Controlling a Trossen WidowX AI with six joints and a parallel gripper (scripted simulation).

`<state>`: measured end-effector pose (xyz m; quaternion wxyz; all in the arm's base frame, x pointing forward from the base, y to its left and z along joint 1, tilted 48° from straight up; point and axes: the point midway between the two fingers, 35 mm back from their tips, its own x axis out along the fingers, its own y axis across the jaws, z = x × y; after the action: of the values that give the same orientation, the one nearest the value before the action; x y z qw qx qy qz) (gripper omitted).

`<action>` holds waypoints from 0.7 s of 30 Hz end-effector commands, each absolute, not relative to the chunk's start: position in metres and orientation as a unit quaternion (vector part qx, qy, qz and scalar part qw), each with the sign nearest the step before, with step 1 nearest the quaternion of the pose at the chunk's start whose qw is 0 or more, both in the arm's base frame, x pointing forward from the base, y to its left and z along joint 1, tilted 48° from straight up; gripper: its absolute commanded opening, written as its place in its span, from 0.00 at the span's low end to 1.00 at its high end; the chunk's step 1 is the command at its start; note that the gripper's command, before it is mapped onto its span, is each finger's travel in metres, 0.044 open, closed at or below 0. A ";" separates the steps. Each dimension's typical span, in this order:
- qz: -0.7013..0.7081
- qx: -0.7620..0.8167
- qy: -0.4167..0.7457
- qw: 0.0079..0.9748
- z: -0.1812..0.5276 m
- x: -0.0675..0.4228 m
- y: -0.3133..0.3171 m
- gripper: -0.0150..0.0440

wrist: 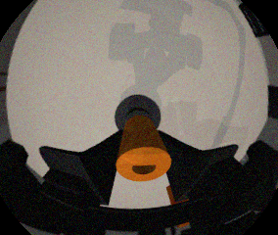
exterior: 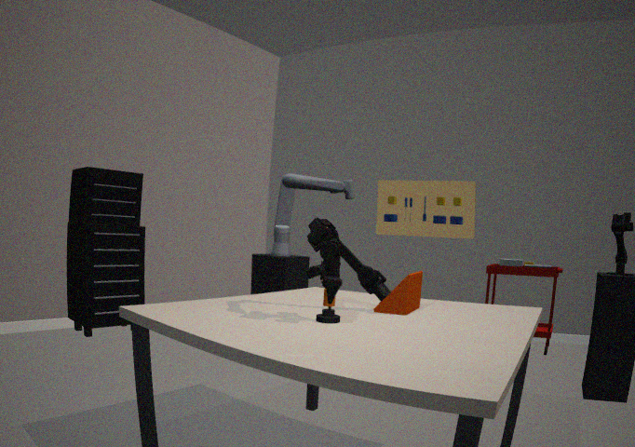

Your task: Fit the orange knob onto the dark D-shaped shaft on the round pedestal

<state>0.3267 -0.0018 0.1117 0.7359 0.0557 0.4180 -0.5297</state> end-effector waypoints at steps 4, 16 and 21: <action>-0.521 0.042 0.428 0.737 0.111 0.327 -0.002 0.25; -0.523 0.045 0.426 0.737 0.111 0.327 -0.003 0.25; -0.518 0.037 0.432 0.737 0.109 0.328 -0.005 0.25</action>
<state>0.3274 -0.0034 0.1105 0.7370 0.0413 0.4288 -0.5208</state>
